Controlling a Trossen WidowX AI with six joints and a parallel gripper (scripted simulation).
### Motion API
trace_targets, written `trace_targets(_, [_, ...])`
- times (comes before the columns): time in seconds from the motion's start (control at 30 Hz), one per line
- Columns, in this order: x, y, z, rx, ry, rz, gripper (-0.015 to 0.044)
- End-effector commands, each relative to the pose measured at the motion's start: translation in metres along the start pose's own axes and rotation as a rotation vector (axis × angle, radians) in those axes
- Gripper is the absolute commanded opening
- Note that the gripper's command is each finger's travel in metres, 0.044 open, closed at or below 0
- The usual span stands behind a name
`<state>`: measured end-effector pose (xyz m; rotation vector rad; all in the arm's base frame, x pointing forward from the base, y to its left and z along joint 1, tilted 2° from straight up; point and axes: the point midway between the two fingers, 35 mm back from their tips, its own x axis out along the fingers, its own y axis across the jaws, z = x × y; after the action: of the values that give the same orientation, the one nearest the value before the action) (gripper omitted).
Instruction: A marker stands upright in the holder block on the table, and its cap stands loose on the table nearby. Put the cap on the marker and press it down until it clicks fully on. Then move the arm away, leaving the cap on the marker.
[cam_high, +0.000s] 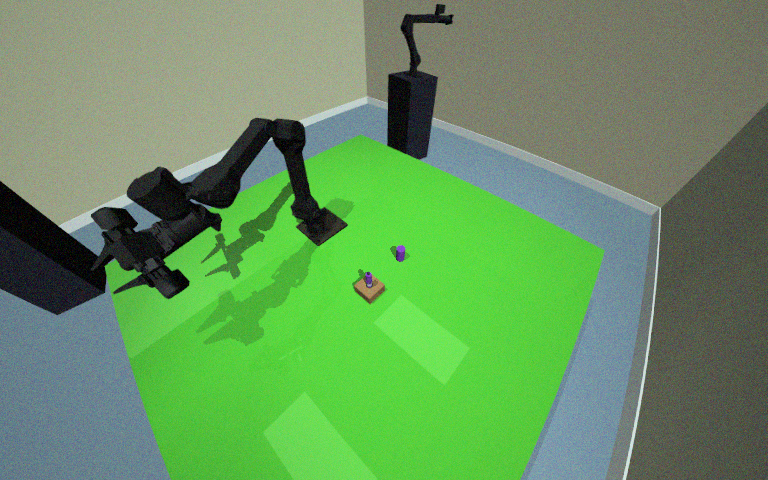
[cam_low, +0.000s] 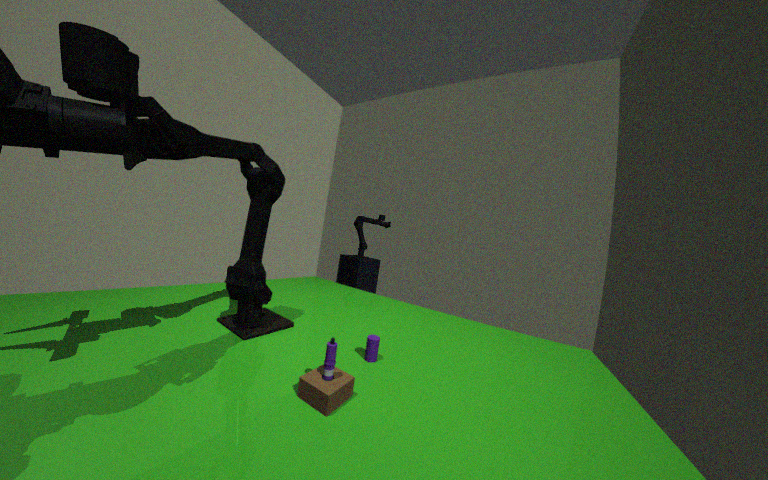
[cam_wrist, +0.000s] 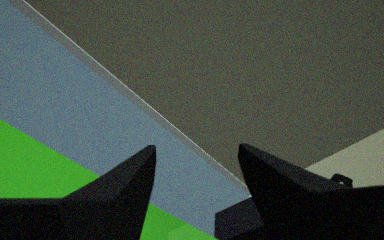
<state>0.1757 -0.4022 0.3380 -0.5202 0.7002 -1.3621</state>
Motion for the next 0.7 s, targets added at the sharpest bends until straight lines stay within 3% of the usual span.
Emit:
trace_targets(0.0, [-0.016,0.049,0.024,0.018,-0.039,0.155,0.0243])
trace_targets(0.3, [-0.099,0.179,0.065,0.025,-0.066,0.583,0.0243])
trace_targets(0.67, [-0.259,0.294,0.061,-0.095,0.027,1.053,0.0243])
